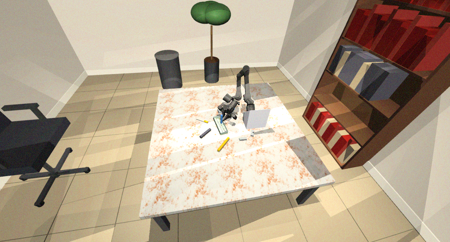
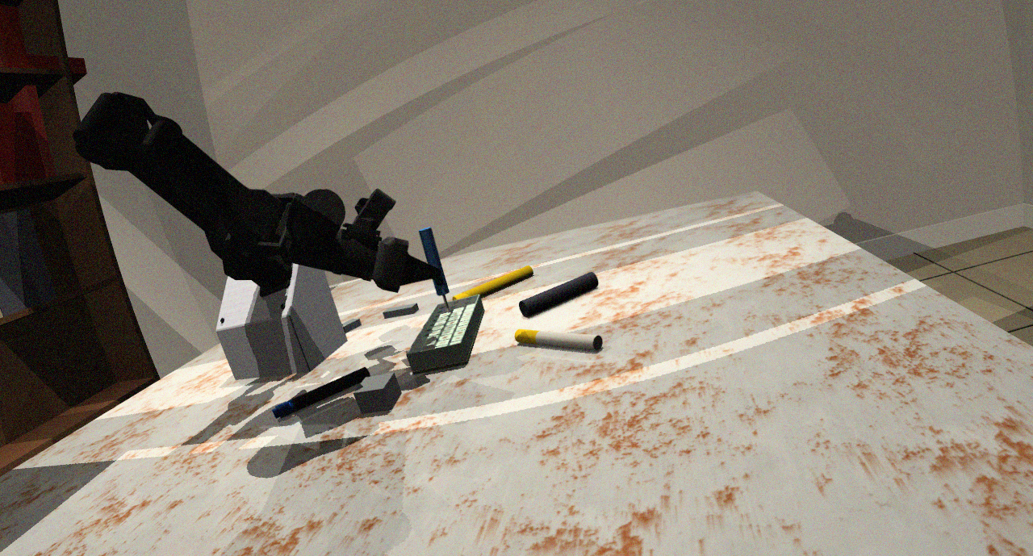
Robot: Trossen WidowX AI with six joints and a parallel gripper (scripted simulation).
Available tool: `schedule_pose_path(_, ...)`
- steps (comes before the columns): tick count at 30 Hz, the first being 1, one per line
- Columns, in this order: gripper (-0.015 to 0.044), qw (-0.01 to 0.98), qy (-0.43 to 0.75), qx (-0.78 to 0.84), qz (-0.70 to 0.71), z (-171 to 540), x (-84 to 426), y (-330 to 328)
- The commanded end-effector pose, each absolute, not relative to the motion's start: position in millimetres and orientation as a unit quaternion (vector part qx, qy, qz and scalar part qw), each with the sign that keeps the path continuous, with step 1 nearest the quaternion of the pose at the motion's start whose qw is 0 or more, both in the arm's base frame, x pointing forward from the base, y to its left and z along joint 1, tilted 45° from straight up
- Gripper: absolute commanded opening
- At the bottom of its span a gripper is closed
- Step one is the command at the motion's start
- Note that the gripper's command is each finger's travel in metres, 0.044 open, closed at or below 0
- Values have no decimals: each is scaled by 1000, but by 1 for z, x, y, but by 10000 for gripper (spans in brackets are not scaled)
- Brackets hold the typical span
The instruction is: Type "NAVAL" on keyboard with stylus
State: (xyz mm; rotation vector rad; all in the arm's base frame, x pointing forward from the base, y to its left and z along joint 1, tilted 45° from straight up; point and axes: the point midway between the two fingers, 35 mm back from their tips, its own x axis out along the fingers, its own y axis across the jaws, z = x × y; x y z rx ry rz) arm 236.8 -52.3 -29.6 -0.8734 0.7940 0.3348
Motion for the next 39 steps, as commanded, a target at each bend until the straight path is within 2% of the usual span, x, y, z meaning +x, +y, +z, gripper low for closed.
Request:
schedule_pose_path(1,81,817,372,-410,160,-31,236,-52)
schedule_pose_path(39,81,817,372,-410,160,-43,235,-64)
